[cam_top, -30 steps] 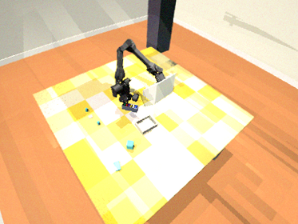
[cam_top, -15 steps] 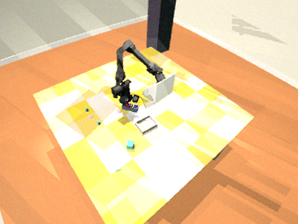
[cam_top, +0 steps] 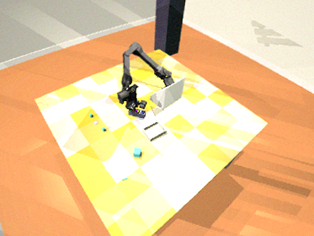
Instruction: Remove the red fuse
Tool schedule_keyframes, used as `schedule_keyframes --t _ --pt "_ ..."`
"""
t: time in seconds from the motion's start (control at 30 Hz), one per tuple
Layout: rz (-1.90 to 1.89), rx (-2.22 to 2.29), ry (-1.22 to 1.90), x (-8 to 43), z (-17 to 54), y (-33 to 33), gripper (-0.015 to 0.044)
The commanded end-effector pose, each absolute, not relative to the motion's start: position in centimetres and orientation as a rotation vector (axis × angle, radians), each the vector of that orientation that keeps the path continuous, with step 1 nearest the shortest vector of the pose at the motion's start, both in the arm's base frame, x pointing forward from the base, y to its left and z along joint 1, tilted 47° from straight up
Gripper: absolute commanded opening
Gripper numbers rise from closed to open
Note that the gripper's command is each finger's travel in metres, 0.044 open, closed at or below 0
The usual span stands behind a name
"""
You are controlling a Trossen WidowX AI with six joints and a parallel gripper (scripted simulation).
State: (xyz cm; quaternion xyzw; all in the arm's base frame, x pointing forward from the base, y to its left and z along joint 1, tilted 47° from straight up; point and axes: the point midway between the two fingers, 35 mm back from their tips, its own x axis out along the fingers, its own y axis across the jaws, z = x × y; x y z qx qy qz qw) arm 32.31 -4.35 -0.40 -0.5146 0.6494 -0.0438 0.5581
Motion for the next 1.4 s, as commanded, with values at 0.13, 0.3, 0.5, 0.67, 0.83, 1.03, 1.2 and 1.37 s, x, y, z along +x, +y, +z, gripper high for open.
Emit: schedule_keyframes --t 0.13,0.3,0.5,0.67,0.83,1.03,1.2,1.37 --pt "-0.102 -1.222 1.537 32.28 -0.88 -4.88 0.0064" --pt "-0.102 -1.222 1.537 32.28 -0.88 -4.88 0.0064" --pt "-0.104 -1.214 1.534 32.34 -0.81 -4.79 0.003" --pt "-0.104 -1.214 1.534 32.34 -0.81 -4.79 0.0" --pt "-0.104 -1.214 1.534 32.34 -0.79 -4.77 0.0" --pt "-0.103 -1.214 1.534 32.31 -0.61 -4.56 0.0" --pt "-0.103 -1.215 1.534 32.28 -0.45 -4.38 0.0" --pt "-0.102 -1.215 1.535 32.25 -0.29 -4.2 0.0"
